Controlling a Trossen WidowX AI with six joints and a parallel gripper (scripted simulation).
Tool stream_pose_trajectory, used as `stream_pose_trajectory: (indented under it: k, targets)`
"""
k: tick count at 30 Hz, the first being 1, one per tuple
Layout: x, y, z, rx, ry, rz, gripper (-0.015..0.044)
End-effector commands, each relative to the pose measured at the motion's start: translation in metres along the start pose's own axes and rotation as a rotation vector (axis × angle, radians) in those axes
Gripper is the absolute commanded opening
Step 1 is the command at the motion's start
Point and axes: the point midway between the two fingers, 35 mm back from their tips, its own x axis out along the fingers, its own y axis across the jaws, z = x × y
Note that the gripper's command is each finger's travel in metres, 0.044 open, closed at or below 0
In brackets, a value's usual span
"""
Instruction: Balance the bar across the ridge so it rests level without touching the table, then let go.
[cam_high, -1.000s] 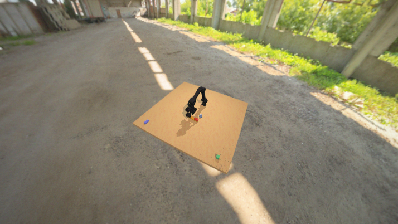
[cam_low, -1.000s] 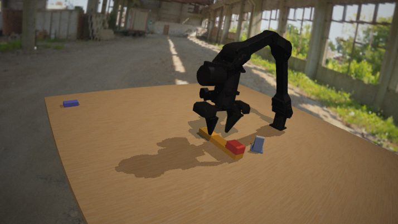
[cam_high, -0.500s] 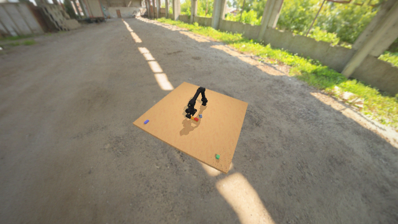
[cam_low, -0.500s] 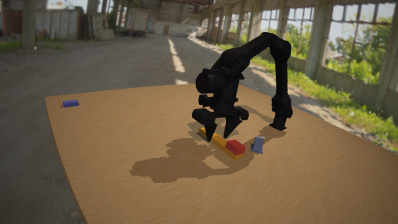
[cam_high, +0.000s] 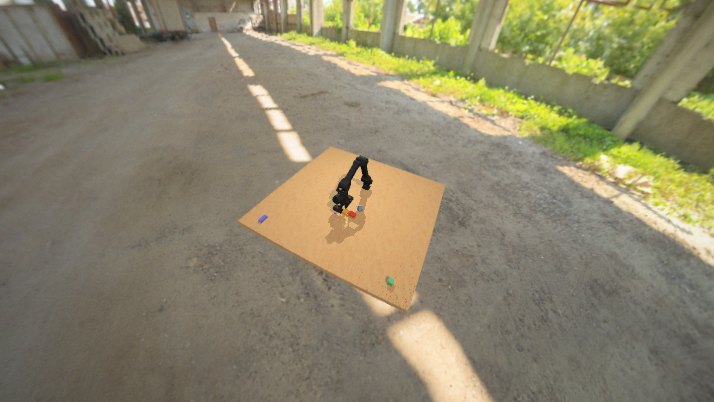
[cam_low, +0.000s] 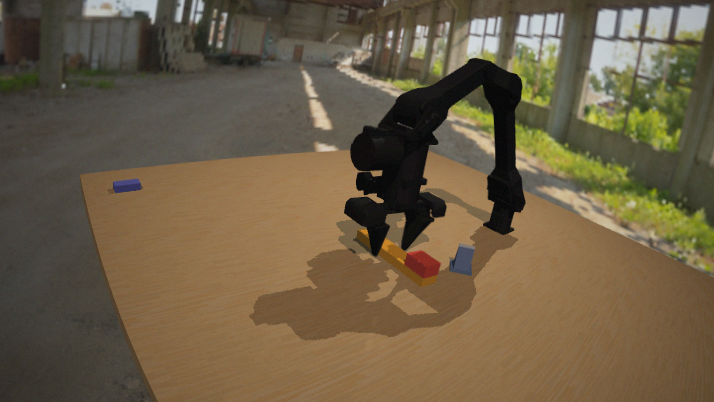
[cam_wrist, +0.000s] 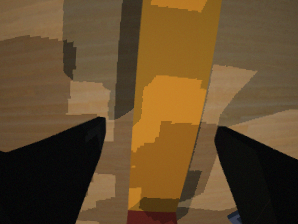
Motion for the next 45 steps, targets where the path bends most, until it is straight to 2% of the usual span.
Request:
stream_pose_trajectory:
  k: [1,6,12,17,45]
  targets:
    - [0.0,0.0,0.0,0.0,0.0,0.0,0.0289]
    - [0.0,0.0,0.0,0.0,0.0,0.0,0.0157]
    - [0.0,0.0,0.0,0.0,0.0,0.0,0.0118]
    - [-0.009,0.001,0.0,0.0,0.0,0.0,0.0]
    - [-0.08,0.003,0.0,0.003,0.003,-0.001,0.0]
